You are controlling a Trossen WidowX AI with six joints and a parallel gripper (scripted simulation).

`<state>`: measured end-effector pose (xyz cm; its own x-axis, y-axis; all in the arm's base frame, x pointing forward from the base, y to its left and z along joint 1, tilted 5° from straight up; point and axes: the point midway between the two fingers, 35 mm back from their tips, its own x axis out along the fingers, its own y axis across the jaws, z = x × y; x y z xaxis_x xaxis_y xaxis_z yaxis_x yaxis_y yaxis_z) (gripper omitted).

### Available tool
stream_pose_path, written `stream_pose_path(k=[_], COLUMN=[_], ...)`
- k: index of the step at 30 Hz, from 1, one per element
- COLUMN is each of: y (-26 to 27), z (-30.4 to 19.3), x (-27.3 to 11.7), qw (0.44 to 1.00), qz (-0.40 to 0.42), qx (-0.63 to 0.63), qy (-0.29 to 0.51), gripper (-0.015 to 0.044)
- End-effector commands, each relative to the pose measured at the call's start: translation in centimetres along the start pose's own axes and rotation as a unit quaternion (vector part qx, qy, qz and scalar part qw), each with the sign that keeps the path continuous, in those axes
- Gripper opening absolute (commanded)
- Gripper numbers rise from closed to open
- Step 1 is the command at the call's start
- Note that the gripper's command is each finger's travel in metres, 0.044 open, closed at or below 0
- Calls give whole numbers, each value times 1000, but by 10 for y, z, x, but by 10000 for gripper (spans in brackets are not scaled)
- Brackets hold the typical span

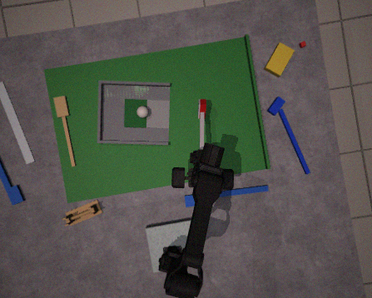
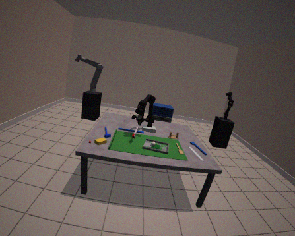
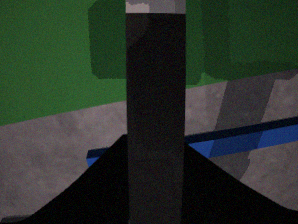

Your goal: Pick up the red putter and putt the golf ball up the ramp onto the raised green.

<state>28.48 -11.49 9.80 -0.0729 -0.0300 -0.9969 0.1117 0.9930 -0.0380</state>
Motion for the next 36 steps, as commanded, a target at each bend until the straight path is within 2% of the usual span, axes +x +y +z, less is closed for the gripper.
stream_pose_path(k=[1, 36], y=[0, 0], z=[1, 0], x=[-23, -16], qw=[1000, 1000], qz=[-1, -2], qx=[2, 0], qy=[-8, -6], gripper=[0, 0])
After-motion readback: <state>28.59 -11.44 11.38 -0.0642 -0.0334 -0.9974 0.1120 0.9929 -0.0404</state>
